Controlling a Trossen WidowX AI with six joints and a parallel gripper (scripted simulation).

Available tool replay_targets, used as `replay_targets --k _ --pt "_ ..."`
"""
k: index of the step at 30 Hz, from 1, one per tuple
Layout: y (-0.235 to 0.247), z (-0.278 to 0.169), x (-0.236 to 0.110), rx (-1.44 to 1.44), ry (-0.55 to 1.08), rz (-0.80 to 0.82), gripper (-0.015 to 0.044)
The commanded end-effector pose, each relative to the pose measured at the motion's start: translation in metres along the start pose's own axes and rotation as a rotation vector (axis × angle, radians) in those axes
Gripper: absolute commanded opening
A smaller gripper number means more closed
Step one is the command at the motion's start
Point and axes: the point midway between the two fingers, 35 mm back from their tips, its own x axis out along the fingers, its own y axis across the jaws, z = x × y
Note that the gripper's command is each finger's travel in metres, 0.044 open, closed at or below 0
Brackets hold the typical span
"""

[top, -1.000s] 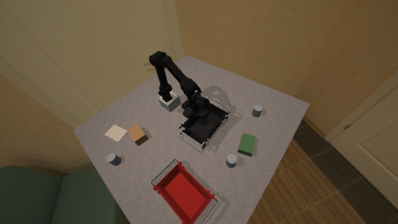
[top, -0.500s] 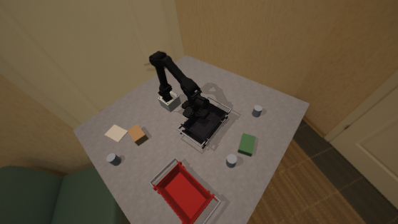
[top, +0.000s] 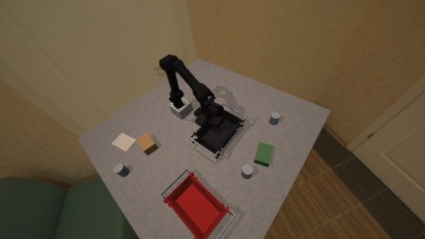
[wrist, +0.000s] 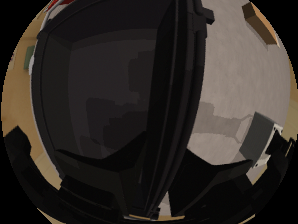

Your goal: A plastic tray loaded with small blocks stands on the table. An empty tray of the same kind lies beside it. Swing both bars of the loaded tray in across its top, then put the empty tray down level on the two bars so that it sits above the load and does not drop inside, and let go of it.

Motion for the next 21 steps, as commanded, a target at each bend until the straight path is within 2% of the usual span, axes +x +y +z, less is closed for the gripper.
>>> replay_targets --k 1,21 --pt "-0.0103 -0.0005 0.0072 -0.004 0.001 -0.044 0.0088" --pt "-0.0103 -0.0005 0.0072 -0.004 0.001 -0.044 0.0381"
